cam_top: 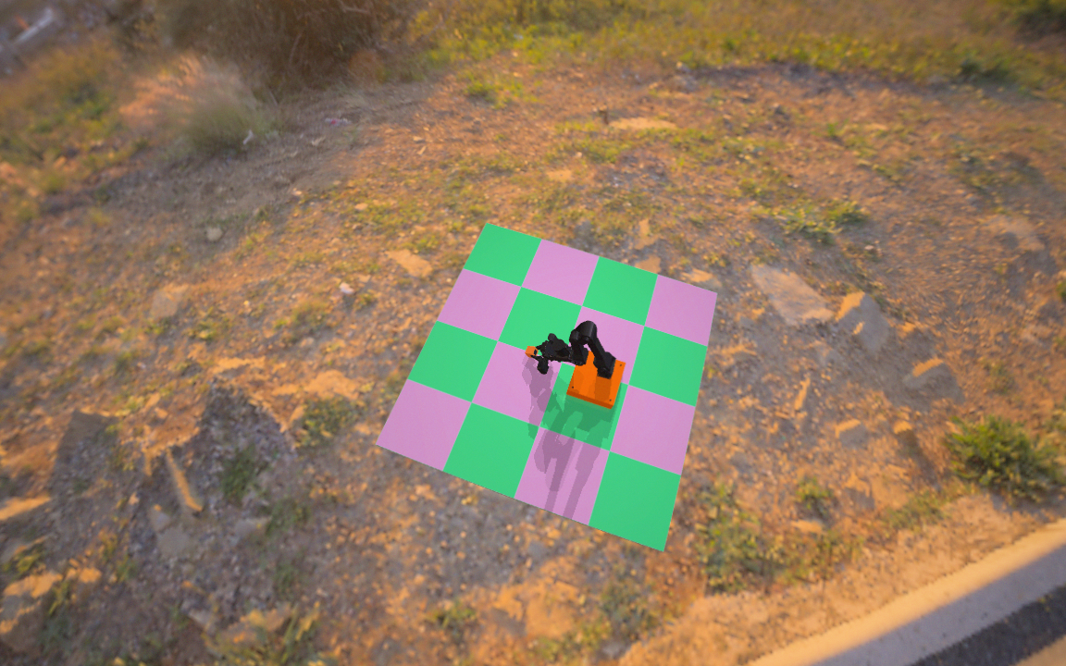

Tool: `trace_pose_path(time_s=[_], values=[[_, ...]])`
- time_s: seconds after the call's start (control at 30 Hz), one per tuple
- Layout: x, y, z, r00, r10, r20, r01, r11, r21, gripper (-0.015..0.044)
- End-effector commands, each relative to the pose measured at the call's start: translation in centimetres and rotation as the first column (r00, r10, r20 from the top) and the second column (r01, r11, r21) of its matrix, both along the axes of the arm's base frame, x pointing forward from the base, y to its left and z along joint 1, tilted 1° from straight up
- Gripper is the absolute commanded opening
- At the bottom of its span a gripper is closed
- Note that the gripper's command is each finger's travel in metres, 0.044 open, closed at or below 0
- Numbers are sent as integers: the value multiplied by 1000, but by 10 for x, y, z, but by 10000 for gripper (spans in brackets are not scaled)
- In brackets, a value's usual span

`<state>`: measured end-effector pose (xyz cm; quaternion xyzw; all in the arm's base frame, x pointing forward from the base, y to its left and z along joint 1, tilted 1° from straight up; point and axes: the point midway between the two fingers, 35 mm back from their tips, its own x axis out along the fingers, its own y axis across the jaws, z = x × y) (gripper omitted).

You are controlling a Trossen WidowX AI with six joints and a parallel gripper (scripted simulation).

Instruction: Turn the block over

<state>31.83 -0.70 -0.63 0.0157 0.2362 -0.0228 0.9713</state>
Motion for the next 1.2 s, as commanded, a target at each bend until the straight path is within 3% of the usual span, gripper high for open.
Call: trace_pose_path(time_s=[0.0, 0.07, 0.63, 1.17], values=[[0, -1, 1, 1000, -6, 4, 6, 1000, 0, 0], [0, -1, 1, 1000, -6, 4, 6, 1000, 0, 0], [0, -1, 1, 1000, -6, 4, 6, 1000, 0, 440], [0, -1, 1, 1000, -6, 4, 6, 1000, 0, 440]])
